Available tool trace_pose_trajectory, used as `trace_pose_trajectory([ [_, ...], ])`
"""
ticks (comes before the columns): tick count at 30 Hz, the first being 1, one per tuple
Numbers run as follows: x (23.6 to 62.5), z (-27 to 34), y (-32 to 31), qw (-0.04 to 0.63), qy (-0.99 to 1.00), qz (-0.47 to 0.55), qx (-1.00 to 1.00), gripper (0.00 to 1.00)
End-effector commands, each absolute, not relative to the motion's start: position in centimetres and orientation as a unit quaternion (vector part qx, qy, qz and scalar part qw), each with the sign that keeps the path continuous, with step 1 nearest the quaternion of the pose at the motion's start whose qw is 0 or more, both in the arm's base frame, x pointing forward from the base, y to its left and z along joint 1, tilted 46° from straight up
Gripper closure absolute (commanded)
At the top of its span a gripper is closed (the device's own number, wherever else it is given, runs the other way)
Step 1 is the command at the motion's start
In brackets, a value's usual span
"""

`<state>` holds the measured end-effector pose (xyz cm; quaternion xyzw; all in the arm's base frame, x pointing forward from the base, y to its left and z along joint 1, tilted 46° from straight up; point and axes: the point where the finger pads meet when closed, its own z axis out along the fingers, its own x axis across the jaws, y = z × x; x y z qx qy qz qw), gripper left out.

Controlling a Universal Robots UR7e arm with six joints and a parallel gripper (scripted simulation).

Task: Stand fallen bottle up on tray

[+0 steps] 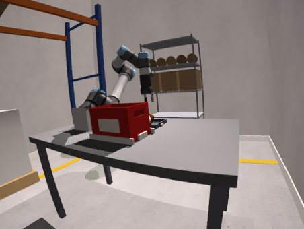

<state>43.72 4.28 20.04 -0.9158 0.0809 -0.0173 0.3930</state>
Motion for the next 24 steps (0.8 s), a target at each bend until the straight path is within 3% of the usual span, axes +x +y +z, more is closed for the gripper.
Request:
trace_pose_trajectory([
  [1, 44.1, 18.4, 5.8, 0.393, 0.082, -0.017, -0.916, 0.00],
  [24, 44.6, 14.4, 9.9, 0.393, 0.082, -0.017, -0.916, 0.00],
])
